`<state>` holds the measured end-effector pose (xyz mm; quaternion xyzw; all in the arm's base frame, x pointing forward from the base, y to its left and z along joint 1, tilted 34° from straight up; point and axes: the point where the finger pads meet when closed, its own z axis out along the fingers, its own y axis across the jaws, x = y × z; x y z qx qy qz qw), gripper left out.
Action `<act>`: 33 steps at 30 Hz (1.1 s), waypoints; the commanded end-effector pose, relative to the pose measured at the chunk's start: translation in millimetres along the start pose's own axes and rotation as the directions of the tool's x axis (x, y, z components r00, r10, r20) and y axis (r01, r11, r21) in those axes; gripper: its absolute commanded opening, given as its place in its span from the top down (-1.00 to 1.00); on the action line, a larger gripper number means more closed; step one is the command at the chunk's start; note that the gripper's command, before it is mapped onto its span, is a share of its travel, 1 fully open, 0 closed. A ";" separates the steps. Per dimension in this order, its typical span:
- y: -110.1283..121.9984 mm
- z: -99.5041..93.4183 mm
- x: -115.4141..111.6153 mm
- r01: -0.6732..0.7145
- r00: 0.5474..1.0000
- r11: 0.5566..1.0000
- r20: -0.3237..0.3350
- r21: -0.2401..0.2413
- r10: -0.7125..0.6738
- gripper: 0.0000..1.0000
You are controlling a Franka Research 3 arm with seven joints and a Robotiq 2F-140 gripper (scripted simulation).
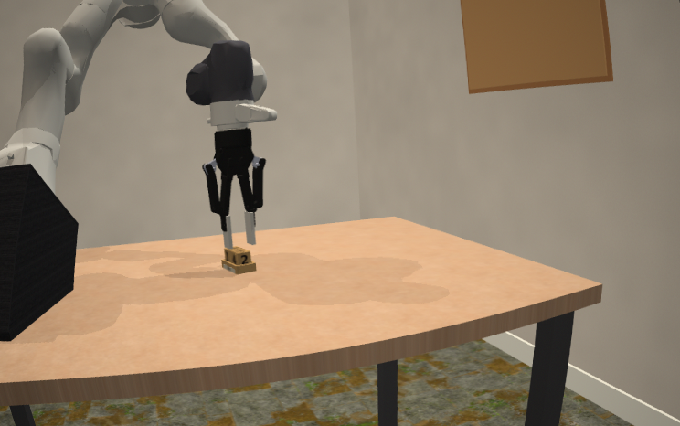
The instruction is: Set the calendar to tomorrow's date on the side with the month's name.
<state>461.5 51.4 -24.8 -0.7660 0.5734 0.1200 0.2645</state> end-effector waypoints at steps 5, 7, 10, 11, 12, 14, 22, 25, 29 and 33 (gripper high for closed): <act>-1.1 0.6 -0.3 0.002 1.000 1.000 0.000 0.001 -0.002 0.42; -1.1 0.6 -0.3 0.002 1.000 1.000 0.000 0.001 -0.002 0.42; -1.1 0.6 -0.3 0.002 1.000 1.000 0.000 0.001 -0.002 0.42; -1.1 0.6 -0.3 0.002 1.000 1.000 0.000 0.001 -0.002 0.42; -1.1 0.6 -0.3 0.002 1.000 1.000 0.000 0.001 -0.002 0.42; -1.1 0.7 -0.3 0.002 1.000 1.000 0.000 0.001 -0.002 0.42; -1.1 4.4 -0.3 0.002 1.000 1.000 0.000 0.001 -0.002 0.42; -1.1 8.6 -0.3 0.002 1.000 1.000 0.000 0.001 -0.002 0.42; -1.1 15.8 -0.3 0.002 1.000 1.000 0.000 0.001 -0.002 0.42; -1.1 23.0 -0.3 0.002 1.000 1.000 0.000 0.001 -0.002 0.42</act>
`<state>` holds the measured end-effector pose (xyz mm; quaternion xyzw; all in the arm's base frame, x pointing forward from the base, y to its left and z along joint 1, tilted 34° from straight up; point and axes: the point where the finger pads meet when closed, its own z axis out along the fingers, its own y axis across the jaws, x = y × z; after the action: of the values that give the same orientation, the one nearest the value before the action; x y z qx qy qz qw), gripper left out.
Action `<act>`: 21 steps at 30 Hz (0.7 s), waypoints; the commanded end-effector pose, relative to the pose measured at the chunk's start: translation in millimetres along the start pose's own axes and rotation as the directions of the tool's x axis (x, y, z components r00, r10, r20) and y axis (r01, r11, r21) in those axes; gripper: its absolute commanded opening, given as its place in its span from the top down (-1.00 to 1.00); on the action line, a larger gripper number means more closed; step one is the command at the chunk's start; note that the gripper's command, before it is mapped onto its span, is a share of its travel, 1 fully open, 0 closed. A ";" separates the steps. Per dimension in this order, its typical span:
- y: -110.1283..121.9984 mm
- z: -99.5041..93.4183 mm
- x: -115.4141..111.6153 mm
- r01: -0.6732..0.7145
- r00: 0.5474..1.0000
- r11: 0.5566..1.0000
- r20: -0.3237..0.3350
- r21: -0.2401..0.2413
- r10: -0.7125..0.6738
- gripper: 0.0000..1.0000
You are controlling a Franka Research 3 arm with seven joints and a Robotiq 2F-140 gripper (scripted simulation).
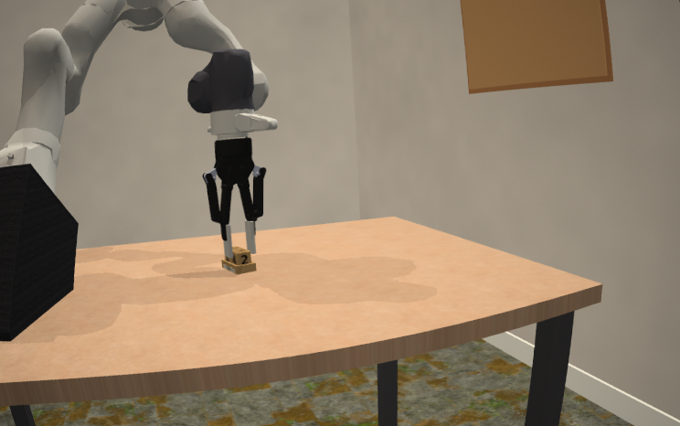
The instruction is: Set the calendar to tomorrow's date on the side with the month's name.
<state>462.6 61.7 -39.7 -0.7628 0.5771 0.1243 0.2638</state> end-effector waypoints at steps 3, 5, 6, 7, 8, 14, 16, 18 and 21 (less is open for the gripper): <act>-2.0 9.1 0.5 0.014 1.000 1.000 -0.005 0.004 -0.014 0.42; -2.0 10.1 0.5 0.014 1.000 1.000 -0.005 0.004 -0.014 0.42; -2.0 10.1 0.5 0.014 1.000 1.000 -0.005 0.004 -0.014 0.42; -2.0 11.0 0.5 0.014 1.000 1.000 -0.005 0.004 -0.014 0.42; -2.0 11.7 0.5 0.014 1.000 1.000 -0.005 0.004 -0.014 0.42; -2.0 12.7 0.5 0.014 1.000 1.000 -0.005 0.004 -0.014 0.42; -2.0 12.7 0.5 0.014 1.000 1.000 -0.005 0.004 -0.014 0.42; -2.0 12.7 0.5 0.014 1.000 1.000 -0.005 0.004 -0.014 0.42; -2.0 12.7 0.5 0.014 1.000 1.000 -0.005 0.004 -0.014 0.42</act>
<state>464.8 68.4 -49.9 -0.7648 0.5750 0.1217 0.2639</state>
